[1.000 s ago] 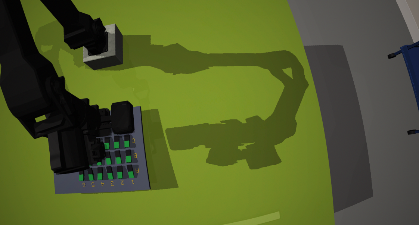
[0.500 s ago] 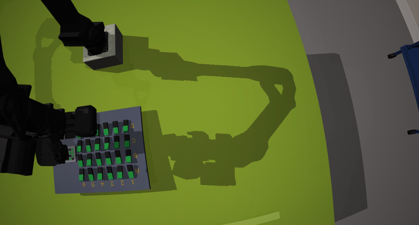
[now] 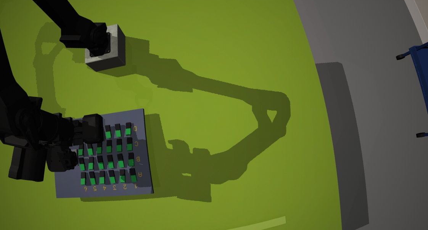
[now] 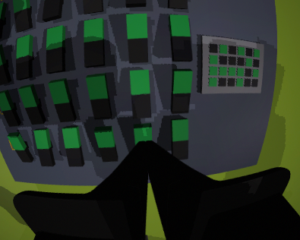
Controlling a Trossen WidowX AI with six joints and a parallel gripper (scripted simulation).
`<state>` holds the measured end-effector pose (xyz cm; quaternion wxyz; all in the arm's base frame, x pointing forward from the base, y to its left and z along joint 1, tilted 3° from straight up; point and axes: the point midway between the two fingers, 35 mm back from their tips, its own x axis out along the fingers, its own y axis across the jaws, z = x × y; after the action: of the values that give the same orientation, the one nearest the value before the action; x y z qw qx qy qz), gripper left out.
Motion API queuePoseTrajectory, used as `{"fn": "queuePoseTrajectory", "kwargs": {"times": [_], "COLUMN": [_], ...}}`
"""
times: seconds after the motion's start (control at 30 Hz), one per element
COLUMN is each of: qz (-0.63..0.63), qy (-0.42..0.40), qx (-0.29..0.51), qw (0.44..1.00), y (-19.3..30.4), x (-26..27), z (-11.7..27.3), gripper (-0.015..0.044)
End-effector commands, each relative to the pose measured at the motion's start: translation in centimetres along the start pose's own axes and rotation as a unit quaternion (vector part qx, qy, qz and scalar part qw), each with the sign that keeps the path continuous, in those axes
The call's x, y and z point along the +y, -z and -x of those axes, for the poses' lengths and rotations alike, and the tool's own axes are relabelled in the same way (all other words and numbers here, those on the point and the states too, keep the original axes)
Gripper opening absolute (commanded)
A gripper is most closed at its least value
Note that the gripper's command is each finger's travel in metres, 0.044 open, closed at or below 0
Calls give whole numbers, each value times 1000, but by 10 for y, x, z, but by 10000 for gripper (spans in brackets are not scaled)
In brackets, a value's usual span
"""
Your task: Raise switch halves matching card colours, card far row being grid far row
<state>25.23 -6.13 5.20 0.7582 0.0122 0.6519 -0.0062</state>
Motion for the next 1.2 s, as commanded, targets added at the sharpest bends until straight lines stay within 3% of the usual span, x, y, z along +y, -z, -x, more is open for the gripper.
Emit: {"fn": "queuePoseTrajectory", "kwargs": {"times": [0.0,1.17], "qz": [1,1], "qy": [-1,-1], "qx": [6,6], "qw": [1000,1000], "y": [3,2], "x": [0,0], "z": [-7,-21], "gripper": [0,0]}}
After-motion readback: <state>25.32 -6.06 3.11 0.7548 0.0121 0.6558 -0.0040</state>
